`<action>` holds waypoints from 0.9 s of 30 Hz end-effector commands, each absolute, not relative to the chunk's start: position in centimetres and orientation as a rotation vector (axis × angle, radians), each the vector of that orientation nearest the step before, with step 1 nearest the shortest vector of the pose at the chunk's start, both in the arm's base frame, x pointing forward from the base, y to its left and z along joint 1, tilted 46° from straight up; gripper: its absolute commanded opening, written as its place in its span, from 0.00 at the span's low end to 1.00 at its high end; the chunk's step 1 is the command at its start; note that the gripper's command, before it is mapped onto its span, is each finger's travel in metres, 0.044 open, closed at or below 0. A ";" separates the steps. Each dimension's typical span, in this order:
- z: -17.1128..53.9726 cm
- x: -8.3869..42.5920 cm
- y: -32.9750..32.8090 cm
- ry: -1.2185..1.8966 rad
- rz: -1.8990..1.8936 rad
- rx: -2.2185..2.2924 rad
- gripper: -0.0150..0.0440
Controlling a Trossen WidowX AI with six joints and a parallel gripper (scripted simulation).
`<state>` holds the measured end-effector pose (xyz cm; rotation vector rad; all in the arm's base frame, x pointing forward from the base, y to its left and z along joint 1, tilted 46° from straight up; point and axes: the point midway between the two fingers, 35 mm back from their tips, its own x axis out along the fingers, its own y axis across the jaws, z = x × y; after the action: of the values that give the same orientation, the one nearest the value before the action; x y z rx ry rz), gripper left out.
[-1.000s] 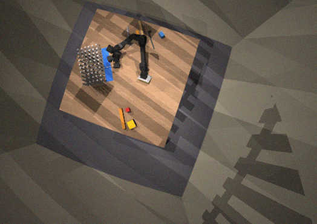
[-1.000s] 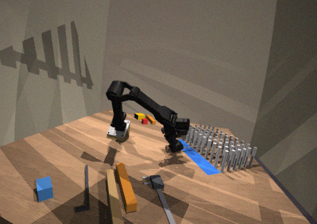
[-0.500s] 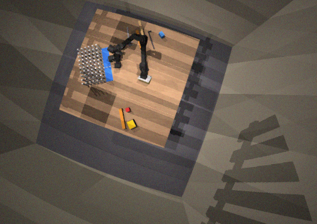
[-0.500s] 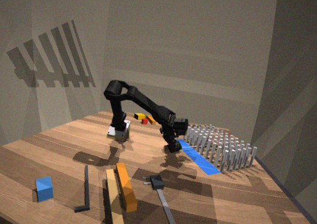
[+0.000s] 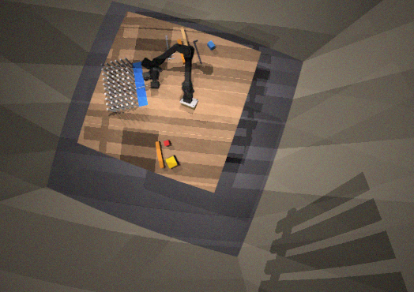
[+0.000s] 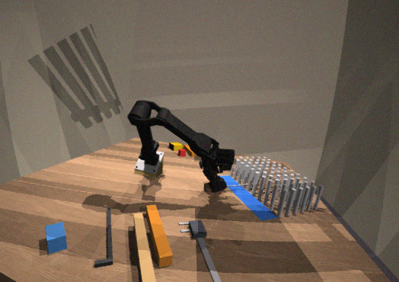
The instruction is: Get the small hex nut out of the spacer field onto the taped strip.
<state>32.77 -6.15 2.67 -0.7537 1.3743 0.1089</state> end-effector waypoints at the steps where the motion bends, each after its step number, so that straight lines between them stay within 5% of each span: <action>1: 2.8 32.4 -6.2 1.375 0.111 -0.755 0.25; 27: 3.4 31.0 -6.8 1.377 0.110 -0.757 0.25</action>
<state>31.28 -6.76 3.30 -0.7556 1.3760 0.1079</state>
